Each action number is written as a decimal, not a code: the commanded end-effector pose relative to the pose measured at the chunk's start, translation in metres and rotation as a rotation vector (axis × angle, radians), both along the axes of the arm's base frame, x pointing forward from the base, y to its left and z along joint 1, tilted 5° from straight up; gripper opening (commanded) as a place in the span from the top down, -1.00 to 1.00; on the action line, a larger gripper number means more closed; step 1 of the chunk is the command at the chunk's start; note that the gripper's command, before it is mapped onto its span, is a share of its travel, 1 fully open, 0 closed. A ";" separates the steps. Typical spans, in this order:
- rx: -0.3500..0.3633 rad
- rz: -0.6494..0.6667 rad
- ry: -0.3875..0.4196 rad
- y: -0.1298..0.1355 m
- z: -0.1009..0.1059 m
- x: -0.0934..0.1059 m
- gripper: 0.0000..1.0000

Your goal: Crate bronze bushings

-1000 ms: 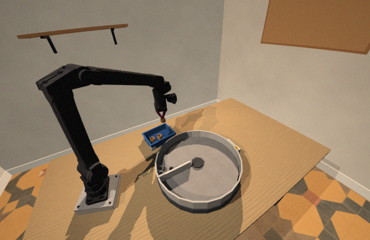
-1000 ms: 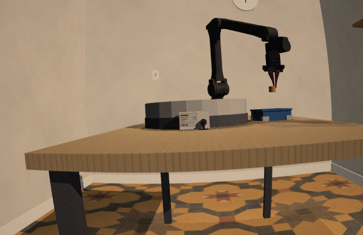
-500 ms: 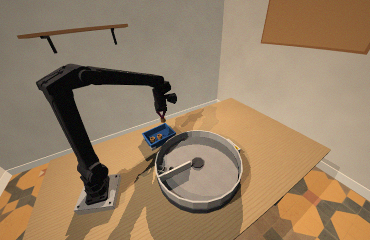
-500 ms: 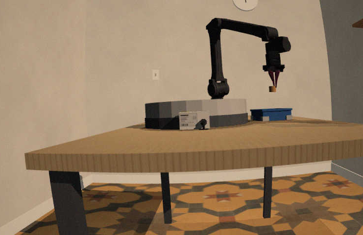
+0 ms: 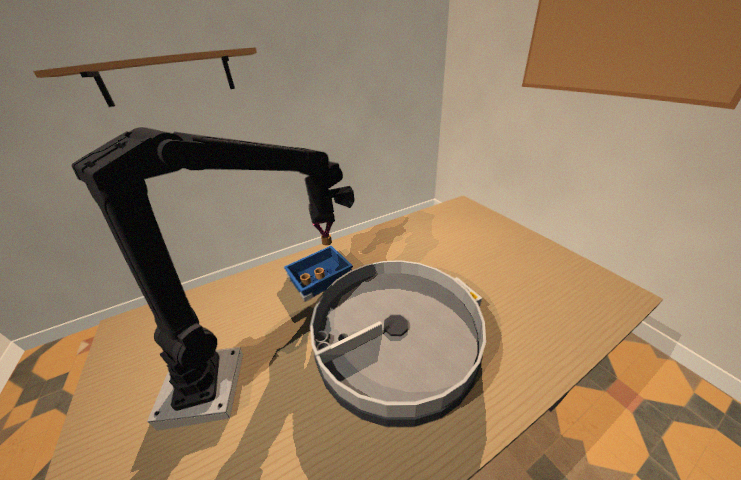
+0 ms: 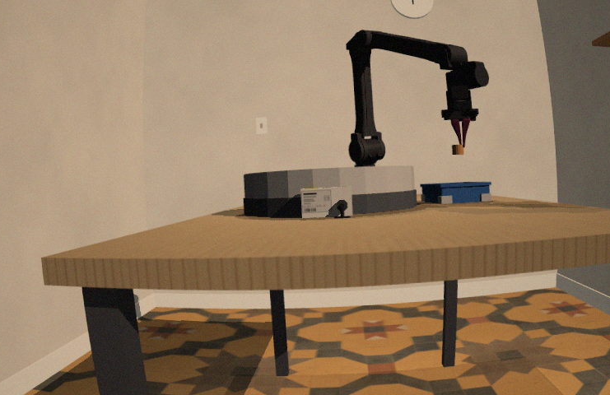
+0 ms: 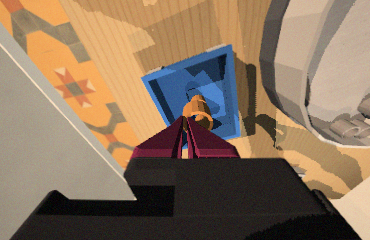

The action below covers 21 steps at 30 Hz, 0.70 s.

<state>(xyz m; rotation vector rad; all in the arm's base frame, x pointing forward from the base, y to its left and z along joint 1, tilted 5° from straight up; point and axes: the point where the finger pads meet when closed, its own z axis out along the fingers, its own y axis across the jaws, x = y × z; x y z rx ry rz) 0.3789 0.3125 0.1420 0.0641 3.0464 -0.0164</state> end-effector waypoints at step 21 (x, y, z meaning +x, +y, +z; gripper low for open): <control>0.030 -0.004 -0.039 0.021 0.020 0.015 1.00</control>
